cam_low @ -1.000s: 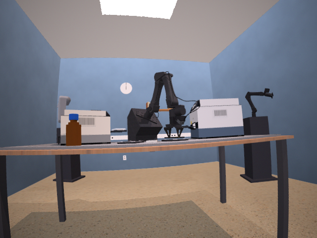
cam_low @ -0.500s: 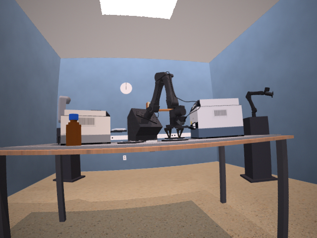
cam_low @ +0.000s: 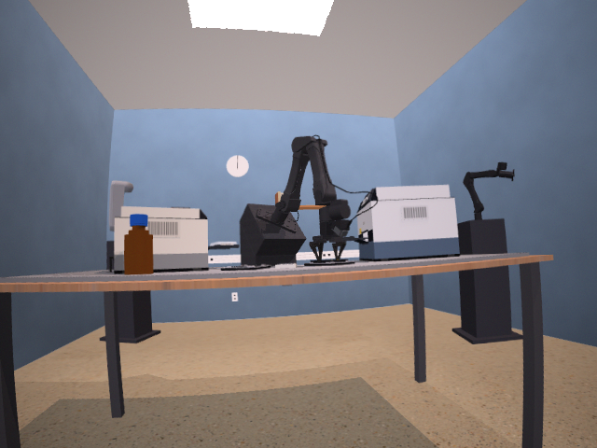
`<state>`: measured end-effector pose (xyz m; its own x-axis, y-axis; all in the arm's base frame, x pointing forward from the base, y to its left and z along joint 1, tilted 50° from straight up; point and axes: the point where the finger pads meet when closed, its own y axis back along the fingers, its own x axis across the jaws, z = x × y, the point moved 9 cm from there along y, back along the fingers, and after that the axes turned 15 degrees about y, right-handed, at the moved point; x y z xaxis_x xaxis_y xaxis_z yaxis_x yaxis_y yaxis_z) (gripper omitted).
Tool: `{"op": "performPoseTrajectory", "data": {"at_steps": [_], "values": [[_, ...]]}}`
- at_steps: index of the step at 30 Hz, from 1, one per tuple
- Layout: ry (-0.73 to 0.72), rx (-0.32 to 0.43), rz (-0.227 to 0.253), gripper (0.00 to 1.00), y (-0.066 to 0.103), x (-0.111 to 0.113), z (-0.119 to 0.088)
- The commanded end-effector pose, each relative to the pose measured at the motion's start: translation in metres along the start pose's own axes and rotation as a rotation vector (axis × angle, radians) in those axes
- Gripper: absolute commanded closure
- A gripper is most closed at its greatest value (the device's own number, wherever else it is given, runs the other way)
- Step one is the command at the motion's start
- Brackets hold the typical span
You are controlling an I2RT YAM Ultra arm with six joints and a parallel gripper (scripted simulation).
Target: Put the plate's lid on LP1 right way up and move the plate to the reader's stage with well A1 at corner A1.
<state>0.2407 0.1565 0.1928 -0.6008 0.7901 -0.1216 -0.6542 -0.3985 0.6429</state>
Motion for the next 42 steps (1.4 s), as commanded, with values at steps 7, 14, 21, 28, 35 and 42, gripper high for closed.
{"op": "performPoseTrajectory", "data": {"at_steps": [7, 14, 21, 28, 35, 42], "values": [[0.003, -0.014, -0.001, 0.00, 0.002, 0.000, 0.002], [0.003, -0.014, -0.001, 0.00, 0.002, 0.000, 0.002], [0.003, -0.014, -0.001, 0.00, 0.002, 0.000, 0.002], [0.003, -0.014, -0.001, 0.00, 0.002, 0.000, 0.002], [0.013, -0.015, 0.003, 0.00, 0.015, 0.002, 0.001], [0.008, -0.027, -0.005, 0.00, 0.023, 0.000, 0.006]]}}
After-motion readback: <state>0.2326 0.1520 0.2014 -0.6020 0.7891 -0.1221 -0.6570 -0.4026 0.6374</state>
